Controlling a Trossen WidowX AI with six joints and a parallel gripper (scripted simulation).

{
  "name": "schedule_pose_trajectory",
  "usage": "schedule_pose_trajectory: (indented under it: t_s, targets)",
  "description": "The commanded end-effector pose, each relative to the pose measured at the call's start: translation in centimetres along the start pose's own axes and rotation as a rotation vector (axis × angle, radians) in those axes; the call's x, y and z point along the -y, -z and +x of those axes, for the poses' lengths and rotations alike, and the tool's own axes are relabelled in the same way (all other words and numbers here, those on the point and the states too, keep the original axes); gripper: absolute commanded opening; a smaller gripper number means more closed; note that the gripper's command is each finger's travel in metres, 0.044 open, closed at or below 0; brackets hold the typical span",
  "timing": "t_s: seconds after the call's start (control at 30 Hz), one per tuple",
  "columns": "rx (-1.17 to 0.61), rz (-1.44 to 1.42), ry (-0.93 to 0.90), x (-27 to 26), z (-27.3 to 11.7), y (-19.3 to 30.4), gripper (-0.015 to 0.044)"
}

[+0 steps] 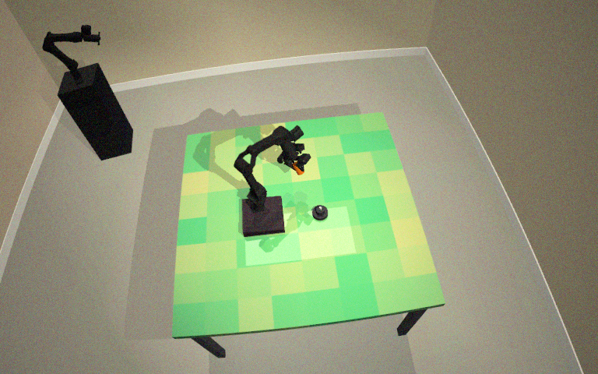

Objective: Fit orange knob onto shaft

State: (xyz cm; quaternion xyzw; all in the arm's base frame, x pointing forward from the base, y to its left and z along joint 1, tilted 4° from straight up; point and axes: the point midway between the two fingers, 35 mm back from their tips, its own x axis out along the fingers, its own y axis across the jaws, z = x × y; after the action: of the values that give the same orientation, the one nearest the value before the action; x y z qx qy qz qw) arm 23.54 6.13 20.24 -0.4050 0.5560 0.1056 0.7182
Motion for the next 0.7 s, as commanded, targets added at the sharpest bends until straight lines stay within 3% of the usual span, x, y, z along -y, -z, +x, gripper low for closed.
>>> schedule_pose_trajectory:
  t_s: [0.0,0.67]
  targets:
    - [0.019,0.017,0.092,0.7,-1.3,-0.3,0.0]
    - [0.019,0.022,0.489,2.3,-4.8,-1.8,0.0]
